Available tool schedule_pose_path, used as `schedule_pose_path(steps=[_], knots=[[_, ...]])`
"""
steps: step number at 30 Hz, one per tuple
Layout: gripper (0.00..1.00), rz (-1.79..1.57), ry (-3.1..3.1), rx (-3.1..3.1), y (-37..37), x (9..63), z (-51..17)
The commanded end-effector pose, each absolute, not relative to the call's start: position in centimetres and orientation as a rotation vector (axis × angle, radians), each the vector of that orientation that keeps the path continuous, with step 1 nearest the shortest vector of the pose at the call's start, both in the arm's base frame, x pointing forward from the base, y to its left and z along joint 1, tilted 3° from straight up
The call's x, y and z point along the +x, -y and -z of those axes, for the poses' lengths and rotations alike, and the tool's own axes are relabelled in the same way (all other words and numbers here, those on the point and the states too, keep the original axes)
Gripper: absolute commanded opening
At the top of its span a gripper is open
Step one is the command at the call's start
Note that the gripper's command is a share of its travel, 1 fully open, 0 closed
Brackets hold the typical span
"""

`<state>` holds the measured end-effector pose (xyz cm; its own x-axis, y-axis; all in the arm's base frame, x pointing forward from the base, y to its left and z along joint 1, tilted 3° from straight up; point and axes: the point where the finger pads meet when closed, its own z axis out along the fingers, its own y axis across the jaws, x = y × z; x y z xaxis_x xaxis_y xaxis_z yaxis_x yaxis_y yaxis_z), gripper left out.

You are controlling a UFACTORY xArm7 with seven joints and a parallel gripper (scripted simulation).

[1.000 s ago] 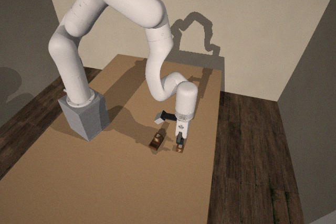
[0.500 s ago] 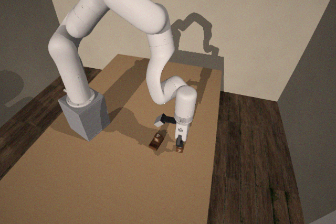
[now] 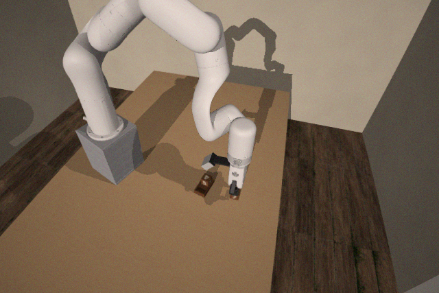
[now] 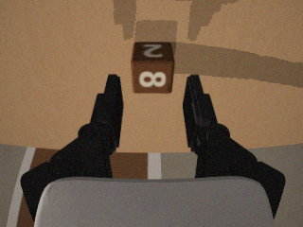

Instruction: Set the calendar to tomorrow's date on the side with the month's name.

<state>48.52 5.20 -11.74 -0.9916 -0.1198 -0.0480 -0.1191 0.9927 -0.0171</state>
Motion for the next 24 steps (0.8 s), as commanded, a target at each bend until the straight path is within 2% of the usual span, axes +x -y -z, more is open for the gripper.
schedule_pose_path(steps=[1, 24], knots=[[0.49, 0.021, -3.083, -0.185, -5.2, 48.72, 11.91], [0.49, 0.021, -3.083, -0.185, -5.18, 48.74, 12.45]])
